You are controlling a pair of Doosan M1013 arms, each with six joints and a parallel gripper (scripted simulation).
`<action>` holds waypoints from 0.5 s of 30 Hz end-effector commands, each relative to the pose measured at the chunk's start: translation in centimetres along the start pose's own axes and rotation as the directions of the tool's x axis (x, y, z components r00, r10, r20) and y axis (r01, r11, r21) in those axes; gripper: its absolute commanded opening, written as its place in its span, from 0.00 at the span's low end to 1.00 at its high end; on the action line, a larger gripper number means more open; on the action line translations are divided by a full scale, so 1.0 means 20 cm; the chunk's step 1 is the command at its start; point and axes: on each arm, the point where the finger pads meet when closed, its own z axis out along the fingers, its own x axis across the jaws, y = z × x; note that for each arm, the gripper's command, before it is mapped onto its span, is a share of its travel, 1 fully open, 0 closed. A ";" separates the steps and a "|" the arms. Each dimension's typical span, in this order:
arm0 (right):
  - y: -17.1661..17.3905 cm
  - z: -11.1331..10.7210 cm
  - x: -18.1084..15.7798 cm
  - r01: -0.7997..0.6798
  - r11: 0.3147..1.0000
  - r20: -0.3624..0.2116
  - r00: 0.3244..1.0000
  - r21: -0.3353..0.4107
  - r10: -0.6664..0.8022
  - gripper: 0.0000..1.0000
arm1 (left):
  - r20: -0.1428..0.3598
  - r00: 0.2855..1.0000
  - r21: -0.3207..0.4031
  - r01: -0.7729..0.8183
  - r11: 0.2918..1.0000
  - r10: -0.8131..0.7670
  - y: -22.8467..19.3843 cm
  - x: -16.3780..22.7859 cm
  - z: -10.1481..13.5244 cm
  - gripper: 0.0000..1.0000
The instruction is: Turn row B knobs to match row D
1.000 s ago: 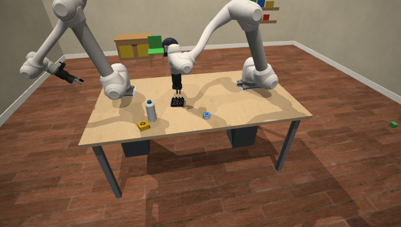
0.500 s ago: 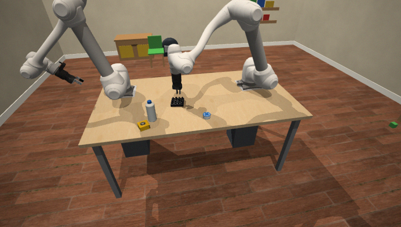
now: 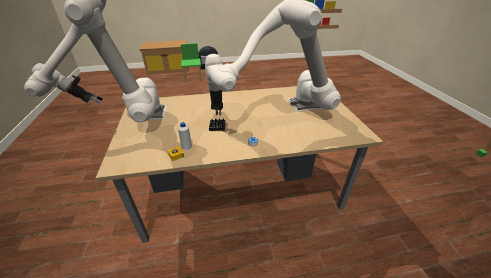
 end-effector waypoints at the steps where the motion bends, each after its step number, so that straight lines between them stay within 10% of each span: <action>1: 0.00 0.00 0.00 0.000 1.000 0.000 1.000 -0.001 0.000 1.00 | 0.001 1.000 -0.001 0.000 1.000 0.000 0.00 0.00 -0.01 0.46; 15: 0.00 0.00 0.00 0.000 1.000 0.000 1.000 -0.001 0.000 1.00 | 0.001 1.000 -0.001 -0.001 1.000 0.001 0.00 0.00 0.00 0.46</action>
